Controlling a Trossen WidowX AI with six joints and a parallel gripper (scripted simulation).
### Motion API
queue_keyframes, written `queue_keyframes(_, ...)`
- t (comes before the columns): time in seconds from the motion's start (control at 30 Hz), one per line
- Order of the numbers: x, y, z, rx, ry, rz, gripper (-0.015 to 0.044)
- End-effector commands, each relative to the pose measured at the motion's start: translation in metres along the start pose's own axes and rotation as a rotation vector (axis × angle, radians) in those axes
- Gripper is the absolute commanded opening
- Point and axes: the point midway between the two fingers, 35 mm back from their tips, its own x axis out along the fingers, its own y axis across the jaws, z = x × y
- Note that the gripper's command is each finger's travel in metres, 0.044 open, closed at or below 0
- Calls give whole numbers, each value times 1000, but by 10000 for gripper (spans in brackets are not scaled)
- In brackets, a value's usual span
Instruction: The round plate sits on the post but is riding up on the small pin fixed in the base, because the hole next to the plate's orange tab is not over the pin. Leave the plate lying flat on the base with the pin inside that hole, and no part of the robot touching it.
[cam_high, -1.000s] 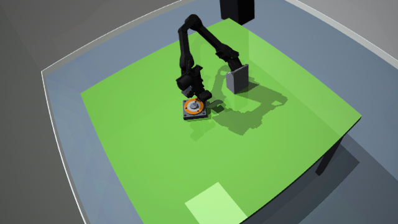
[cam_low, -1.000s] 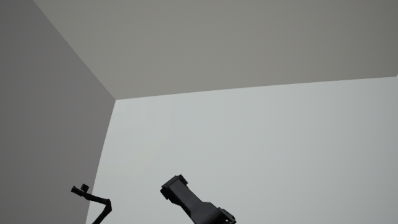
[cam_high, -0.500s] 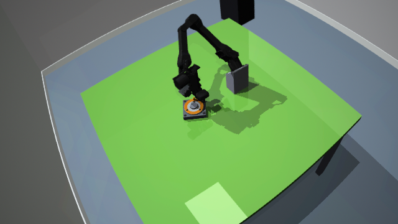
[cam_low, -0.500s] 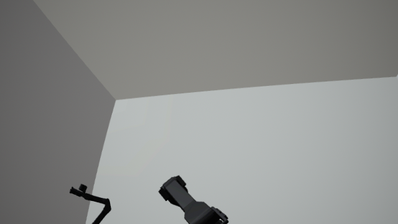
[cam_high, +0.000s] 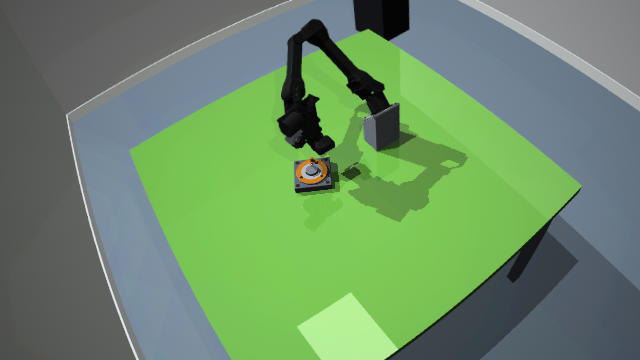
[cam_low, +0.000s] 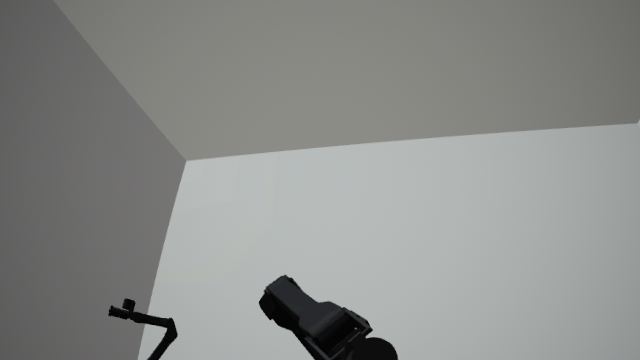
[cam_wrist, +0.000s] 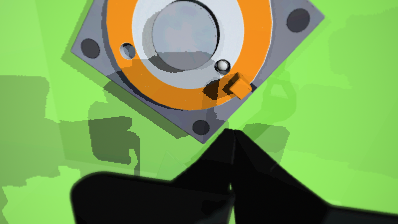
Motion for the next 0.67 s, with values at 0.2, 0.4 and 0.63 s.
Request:
queue_keyframes(0.2, -4, 0, 0, 0, -3, 0, 0)
queue_keyframes(0.4, -4, 0, 0, 0, -3, 0, 0)
queue_keyframes(0.63, -4, 0, 0, 0, -3, 0, 0)
